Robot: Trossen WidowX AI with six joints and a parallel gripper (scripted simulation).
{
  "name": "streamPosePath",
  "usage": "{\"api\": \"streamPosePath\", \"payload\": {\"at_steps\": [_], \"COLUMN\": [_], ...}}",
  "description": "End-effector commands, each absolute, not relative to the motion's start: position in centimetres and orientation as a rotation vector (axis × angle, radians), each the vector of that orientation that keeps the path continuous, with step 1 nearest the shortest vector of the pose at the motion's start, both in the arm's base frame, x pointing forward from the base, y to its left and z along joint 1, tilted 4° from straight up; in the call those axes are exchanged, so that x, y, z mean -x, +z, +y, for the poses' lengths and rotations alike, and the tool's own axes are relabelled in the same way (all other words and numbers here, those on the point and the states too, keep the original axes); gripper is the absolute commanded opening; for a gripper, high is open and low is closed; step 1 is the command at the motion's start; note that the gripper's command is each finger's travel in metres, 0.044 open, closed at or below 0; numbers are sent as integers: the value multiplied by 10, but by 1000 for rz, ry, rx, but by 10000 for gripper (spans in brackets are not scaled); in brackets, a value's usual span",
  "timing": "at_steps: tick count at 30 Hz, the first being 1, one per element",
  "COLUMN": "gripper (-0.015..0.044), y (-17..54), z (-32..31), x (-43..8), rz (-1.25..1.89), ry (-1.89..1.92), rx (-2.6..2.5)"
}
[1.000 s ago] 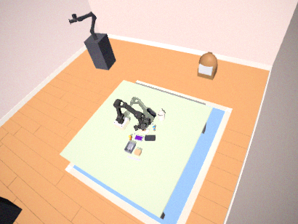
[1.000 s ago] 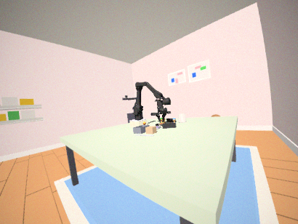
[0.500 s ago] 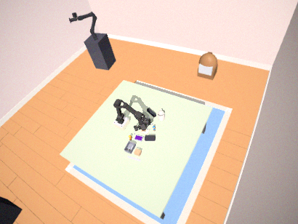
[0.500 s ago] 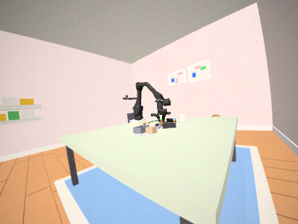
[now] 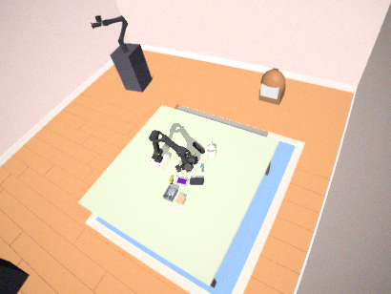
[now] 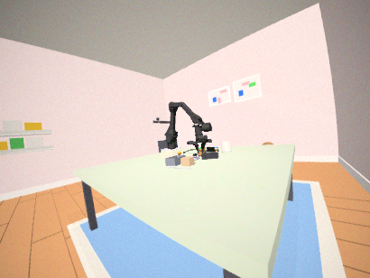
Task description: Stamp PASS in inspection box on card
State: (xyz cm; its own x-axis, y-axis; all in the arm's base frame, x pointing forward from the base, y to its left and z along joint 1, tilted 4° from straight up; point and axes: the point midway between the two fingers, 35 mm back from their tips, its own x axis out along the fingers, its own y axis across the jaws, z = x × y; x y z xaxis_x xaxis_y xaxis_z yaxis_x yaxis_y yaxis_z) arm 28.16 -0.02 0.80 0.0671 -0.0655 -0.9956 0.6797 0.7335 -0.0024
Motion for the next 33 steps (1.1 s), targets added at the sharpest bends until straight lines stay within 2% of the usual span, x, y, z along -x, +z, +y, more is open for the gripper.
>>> {"api": "streamPosePath", "payload": {"at_steps": [1, 33], "gripper": [0, 0], "y": [6, 3], "z": [0, 0], "x": [-281, -281], "rz": [1408, 1408], "ry": [-604, -604], "rx": [-546, -546]}}
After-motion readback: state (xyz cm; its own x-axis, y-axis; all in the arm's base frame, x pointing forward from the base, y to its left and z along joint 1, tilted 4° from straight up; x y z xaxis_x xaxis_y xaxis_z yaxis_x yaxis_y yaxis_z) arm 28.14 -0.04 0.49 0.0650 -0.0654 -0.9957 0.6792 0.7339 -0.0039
